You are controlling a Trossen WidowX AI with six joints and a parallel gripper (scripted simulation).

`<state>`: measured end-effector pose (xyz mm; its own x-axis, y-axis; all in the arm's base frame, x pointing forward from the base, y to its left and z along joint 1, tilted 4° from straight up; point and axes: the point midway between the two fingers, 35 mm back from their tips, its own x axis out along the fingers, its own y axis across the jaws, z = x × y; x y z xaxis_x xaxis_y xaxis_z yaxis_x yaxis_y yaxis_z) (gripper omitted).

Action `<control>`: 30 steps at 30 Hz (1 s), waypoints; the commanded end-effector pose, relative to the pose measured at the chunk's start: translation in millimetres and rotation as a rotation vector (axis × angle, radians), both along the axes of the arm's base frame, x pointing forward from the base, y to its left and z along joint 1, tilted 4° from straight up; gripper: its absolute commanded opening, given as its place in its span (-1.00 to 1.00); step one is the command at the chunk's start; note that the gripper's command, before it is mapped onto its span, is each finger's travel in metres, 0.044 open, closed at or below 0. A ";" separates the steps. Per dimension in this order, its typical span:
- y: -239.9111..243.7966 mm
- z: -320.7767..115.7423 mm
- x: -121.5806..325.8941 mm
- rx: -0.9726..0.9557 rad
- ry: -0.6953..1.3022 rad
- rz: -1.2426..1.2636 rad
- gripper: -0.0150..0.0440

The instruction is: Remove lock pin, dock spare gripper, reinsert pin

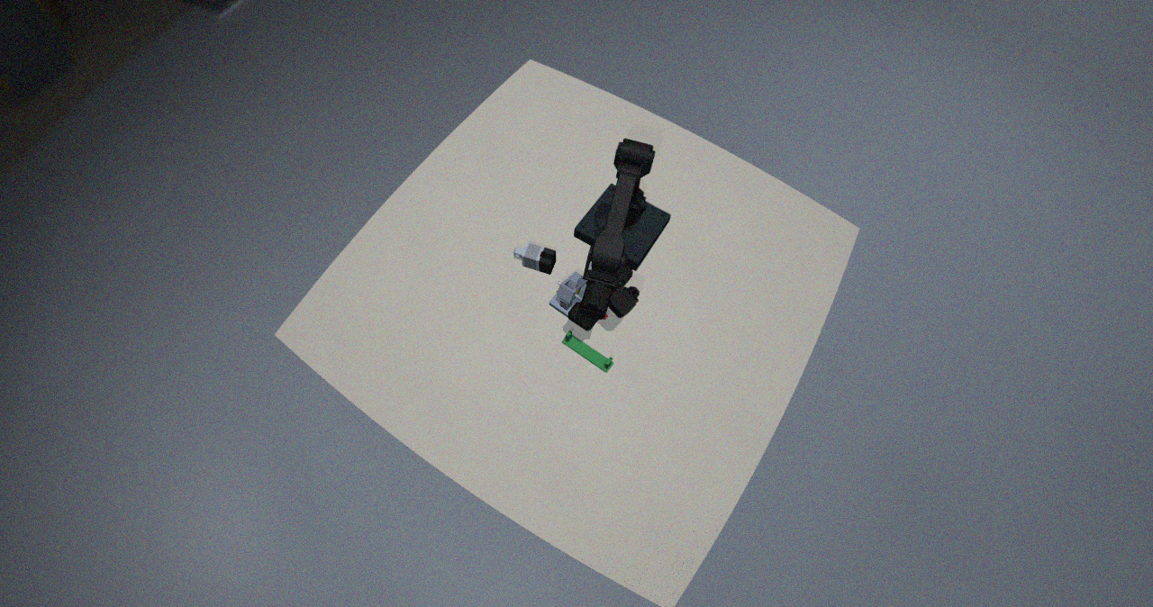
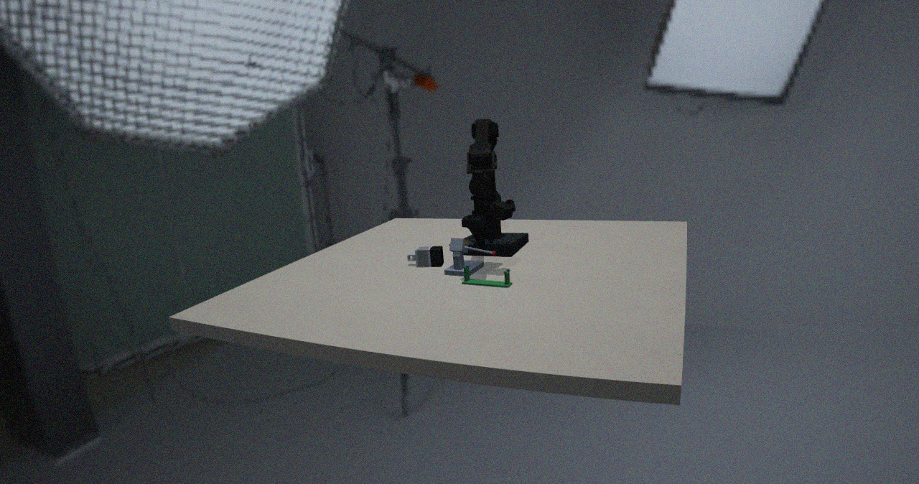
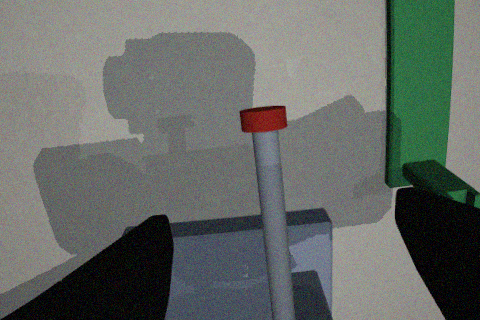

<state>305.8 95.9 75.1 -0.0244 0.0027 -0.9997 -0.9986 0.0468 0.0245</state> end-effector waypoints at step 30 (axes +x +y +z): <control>-0.6 -47.5 -3.0 -0.006 0.011 0.001 0.53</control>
